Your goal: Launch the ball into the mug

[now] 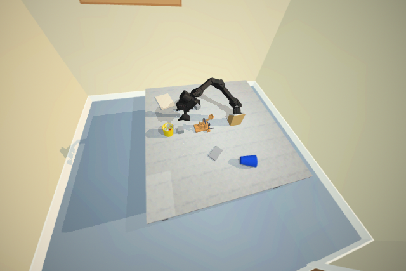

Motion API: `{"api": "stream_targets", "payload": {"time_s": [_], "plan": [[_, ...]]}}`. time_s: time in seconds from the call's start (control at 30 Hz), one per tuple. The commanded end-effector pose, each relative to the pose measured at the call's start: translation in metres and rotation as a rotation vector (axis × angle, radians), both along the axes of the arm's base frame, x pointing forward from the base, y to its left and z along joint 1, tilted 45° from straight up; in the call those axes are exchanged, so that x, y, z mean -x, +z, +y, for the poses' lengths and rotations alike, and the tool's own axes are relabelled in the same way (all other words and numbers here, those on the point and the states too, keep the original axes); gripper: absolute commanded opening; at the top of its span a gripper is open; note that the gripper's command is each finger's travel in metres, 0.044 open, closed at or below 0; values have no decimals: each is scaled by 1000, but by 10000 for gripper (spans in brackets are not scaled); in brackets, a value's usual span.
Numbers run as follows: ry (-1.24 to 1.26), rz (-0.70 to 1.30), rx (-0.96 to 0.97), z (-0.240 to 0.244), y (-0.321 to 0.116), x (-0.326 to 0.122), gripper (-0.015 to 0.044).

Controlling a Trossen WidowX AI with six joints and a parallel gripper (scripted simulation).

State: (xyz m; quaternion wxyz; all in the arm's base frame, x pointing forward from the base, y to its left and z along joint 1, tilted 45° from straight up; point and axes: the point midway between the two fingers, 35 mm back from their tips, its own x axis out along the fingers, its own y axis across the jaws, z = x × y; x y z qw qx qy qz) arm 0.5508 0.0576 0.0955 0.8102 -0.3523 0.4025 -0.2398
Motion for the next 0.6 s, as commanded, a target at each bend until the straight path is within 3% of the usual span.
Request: {"api": "stream_targets", "payload": {"time_s": [0.0,0.57], "plan": [[-38,-137,-60,-10,33,-15,440],[-43,-152,-66,-11,37,-16,440]]}}
